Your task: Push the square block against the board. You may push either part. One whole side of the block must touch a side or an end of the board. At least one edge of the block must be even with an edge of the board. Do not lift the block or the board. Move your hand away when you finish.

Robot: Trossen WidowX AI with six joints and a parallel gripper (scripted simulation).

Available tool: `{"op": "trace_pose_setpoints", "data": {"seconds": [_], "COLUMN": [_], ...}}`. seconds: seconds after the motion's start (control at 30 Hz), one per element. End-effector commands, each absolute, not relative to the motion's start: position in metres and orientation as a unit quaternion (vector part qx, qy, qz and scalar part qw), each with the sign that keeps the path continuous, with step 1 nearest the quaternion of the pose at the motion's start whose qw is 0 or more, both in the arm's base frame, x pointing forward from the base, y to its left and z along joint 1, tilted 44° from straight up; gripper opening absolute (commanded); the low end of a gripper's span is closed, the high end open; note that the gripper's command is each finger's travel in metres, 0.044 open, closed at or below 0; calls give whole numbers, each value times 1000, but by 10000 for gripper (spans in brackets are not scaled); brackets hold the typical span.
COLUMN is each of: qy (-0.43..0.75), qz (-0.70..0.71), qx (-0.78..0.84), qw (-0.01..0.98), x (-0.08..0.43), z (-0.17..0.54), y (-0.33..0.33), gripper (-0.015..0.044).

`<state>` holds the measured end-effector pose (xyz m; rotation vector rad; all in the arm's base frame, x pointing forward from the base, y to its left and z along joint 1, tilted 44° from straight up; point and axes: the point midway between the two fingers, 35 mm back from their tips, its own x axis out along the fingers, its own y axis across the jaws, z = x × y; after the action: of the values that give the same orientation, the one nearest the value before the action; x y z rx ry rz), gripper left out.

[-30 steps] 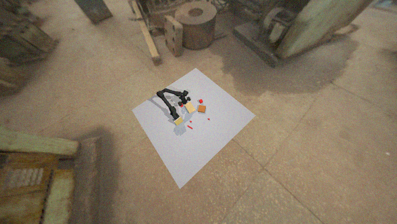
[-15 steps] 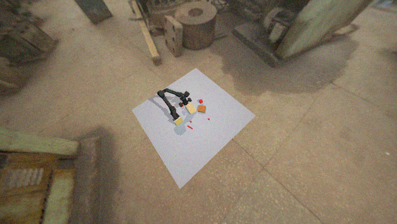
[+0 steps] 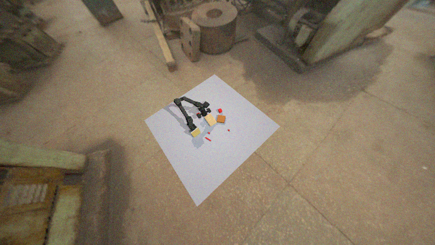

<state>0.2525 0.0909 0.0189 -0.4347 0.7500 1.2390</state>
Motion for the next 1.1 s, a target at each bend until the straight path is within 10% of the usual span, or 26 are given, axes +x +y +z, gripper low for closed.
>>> {"op": "trace_pose_setpoints", "data": {"seconds": [0.0,1.07], "qy": [352,353], "qz": [565,564], "qx": [-191,-192], "qw": [722,722], "x": [245,245], "z": [7,-10], "y": [86,68], "gripper": [0,0]}}
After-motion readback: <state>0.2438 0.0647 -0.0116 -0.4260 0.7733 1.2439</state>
